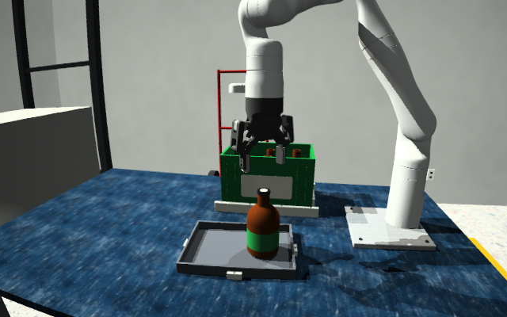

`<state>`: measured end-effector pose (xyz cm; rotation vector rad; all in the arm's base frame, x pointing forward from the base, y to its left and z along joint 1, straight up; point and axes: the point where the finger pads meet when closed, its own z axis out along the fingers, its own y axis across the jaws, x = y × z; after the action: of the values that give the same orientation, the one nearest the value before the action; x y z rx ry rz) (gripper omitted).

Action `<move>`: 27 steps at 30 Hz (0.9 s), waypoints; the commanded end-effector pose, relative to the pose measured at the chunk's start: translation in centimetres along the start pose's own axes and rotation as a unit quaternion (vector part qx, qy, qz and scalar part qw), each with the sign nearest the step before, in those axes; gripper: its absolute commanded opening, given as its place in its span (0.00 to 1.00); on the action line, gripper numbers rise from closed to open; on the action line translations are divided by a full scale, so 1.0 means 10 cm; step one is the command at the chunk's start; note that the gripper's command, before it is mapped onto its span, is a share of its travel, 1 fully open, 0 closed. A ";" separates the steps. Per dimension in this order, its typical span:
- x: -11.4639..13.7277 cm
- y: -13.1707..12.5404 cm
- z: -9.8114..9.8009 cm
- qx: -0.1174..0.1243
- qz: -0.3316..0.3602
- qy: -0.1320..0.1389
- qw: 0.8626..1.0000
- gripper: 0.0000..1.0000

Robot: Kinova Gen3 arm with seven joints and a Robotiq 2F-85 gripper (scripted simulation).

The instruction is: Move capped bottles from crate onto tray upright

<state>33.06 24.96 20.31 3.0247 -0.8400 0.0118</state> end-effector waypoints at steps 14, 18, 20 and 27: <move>0.00 0.00 -0.10 0.001 0.000 0.001 1.000 1.00; 0.00 0.00 -0.23 0.001 0.000 0.001 1.000 1.00; 0.00 0.00 -0.30 0.001 0.000 0.001 1.000 1.00; 0.00 0.00 -0.53 0.001 0.000 0.001 1.000 1.00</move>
<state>33.02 24.90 24.42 3.0204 -0.8378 0.0139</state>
